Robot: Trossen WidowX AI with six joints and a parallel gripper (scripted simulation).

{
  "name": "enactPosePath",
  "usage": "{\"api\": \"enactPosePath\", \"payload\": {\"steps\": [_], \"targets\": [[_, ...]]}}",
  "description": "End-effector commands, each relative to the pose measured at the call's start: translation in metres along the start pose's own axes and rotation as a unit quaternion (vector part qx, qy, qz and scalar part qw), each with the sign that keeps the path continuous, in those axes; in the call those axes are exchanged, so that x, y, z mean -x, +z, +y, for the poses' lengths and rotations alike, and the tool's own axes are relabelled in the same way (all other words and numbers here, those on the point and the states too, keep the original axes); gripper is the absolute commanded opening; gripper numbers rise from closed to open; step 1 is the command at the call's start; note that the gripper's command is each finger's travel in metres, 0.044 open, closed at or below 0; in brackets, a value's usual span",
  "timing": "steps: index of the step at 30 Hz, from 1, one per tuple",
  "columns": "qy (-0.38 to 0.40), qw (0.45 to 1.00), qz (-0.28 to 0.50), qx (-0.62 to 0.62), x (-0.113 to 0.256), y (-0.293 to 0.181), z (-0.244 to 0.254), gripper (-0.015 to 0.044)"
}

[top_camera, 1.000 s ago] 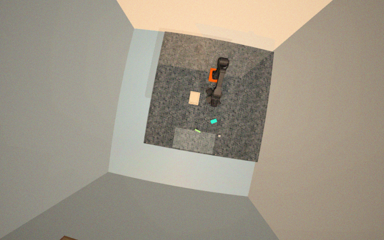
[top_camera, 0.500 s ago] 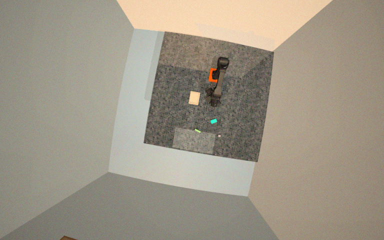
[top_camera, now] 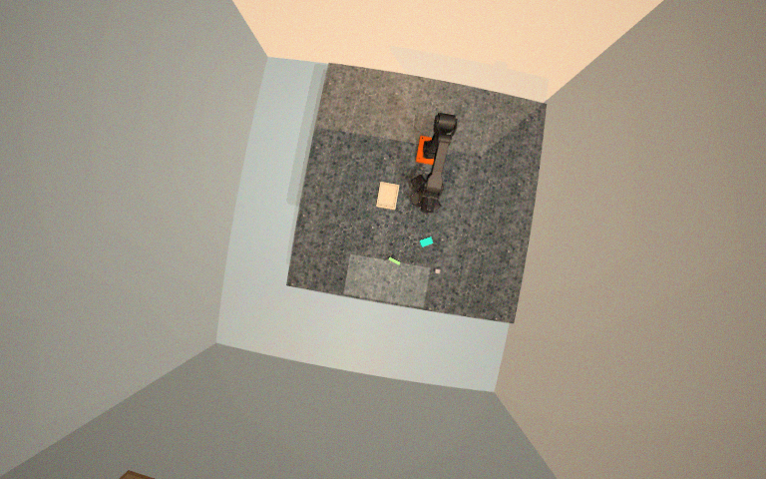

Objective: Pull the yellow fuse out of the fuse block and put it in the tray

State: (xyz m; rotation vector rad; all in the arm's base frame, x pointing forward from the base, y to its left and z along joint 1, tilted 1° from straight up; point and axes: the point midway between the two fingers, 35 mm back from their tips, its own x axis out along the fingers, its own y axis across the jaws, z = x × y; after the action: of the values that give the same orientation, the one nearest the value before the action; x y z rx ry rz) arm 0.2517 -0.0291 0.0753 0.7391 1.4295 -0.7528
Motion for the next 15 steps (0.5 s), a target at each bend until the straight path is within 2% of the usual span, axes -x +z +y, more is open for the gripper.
{"api": "enactPosePath", "payload": {"steps": [1, 15], "targets": [[0.002, 1.0, -0.001, -0.001, 0.0038, 0.0003, 0.0008, 0.0], [0.003, 1.0, -0.001, -0.001, 0.0105, 0.0, 0.0005, 0.0]]}}
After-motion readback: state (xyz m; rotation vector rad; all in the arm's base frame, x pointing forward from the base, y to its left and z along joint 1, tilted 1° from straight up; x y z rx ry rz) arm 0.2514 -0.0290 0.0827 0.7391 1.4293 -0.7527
